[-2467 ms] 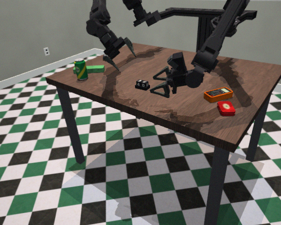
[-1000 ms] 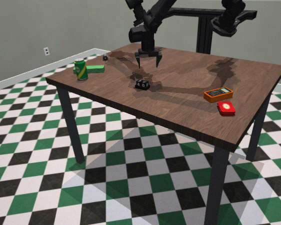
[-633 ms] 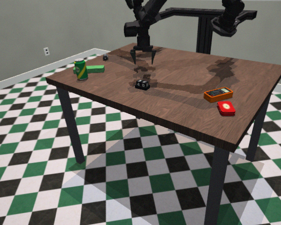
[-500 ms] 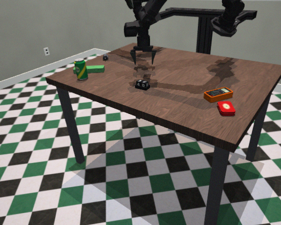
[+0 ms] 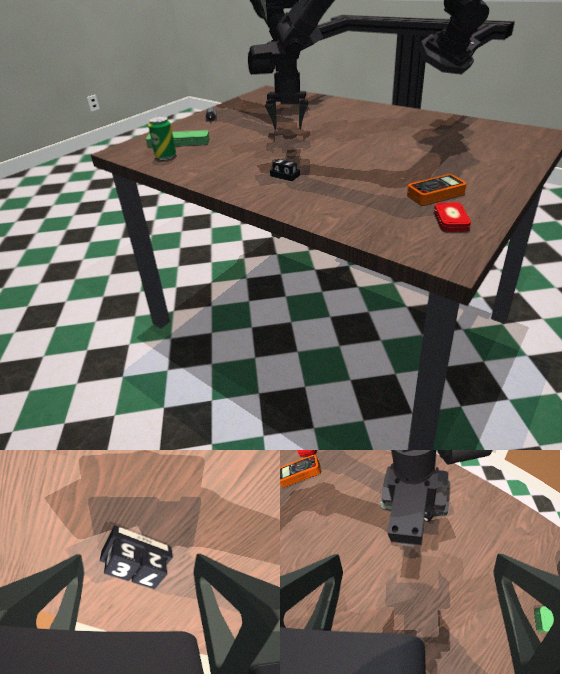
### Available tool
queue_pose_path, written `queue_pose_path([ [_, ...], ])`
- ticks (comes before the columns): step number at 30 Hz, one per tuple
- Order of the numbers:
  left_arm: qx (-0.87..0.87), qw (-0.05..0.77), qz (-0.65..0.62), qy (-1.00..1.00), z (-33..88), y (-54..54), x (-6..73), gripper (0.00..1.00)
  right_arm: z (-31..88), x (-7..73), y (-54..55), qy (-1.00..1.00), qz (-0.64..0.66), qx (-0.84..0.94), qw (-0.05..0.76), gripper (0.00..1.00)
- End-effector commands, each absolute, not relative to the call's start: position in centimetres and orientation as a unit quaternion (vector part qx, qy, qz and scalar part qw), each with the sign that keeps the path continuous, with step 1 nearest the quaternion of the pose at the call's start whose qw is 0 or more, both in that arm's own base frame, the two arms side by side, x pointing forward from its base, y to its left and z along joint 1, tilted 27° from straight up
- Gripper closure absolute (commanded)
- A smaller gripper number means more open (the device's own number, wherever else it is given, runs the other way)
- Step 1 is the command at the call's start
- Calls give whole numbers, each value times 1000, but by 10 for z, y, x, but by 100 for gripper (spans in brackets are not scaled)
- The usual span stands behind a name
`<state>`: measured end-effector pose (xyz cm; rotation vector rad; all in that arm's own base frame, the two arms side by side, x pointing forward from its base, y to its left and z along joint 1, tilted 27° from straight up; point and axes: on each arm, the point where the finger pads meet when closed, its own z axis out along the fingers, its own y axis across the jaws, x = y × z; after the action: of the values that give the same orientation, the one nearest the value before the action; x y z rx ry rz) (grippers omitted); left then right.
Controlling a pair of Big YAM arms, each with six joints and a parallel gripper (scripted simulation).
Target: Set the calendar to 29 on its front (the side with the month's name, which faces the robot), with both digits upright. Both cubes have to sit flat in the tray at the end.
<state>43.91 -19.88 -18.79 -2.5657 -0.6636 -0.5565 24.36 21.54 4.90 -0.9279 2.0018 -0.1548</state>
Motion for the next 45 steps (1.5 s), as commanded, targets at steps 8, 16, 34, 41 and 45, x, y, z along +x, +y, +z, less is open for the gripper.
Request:
queue_pose_path([
  [8,-844,170,-216,-460,-201,-183,474,47,54,284,237,802,-61,-362,470,0],
  [16,-768,139,-220,-585,-206,-173,492,47,40,306,238,802,-65,-358,473,0],
  [34,-661,103,-210,-713,-216,-163,520,47,19,328,237,805,-61,-349,475,0],
  [41,-660,93,-213,-715,-226,-164,526,47,11,321,229,810,-66,-354,463,0],
  [45,-659,93,-213,-715,-231,-163,528,47,11,321,229,810,-66,-354,463,0],
])
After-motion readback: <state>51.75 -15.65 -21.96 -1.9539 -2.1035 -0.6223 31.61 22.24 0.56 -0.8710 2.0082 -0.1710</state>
